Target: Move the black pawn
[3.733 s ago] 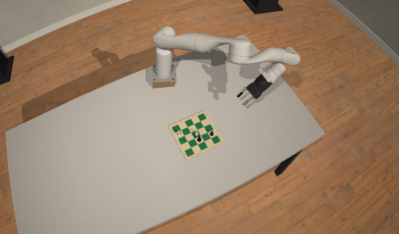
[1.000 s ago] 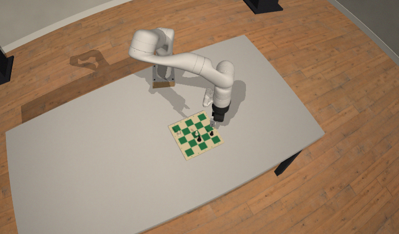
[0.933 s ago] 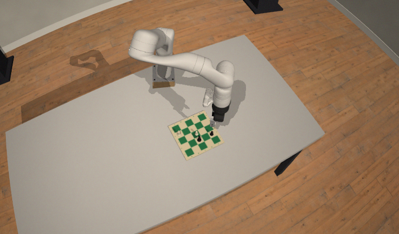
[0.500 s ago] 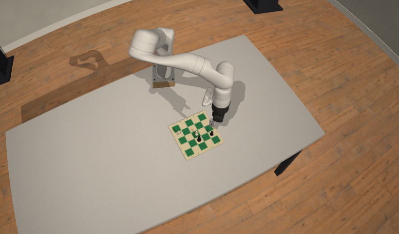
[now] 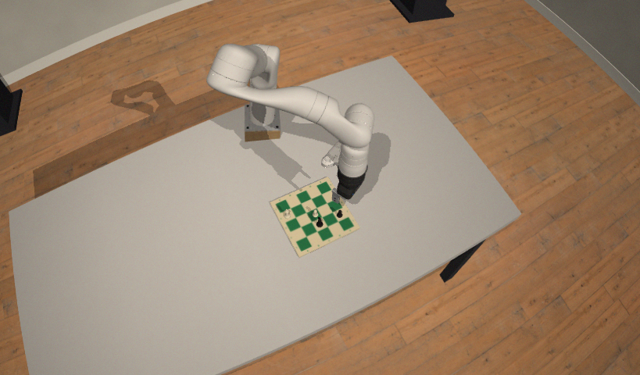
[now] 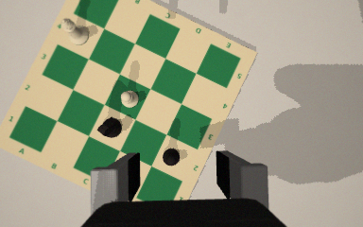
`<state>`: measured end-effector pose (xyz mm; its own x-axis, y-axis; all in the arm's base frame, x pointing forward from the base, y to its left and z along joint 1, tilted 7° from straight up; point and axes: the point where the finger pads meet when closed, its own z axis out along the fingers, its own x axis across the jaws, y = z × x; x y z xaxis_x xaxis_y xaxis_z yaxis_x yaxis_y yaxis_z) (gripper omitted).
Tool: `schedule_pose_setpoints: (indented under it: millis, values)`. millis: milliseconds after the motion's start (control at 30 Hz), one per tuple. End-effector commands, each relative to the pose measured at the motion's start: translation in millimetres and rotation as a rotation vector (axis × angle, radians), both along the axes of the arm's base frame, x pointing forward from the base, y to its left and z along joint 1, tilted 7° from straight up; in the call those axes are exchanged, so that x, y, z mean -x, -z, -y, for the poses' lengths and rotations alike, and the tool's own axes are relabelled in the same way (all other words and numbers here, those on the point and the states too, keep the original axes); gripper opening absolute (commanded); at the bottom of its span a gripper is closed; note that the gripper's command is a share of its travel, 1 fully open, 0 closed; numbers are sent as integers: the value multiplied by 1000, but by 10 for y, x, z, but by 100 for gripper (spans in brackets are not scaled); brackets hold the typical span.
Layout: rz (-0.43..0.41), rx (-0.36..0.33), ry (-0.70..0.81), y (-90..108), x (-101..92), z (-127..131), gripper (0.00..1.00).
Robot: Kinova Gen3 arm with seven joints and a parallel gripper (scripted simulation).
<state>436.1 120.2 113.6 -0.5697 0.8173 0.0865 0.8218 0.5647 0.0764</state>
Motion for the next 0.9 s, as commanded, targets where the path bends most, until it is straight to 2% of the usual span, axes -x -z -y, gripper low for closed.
schedule_pose_setpoints:
  millis: [0,100,600,667,867]
  values:
    - [-5,3,69,13,2,-2,100]
    - [-10,2,108,26,5,-4,100]
    - [-78,-8,715,203,-13,-29,100]
    - [-78,-8,715,203,-13,-29,100]
    - [-98,-13,913,252,-47,-28,100]
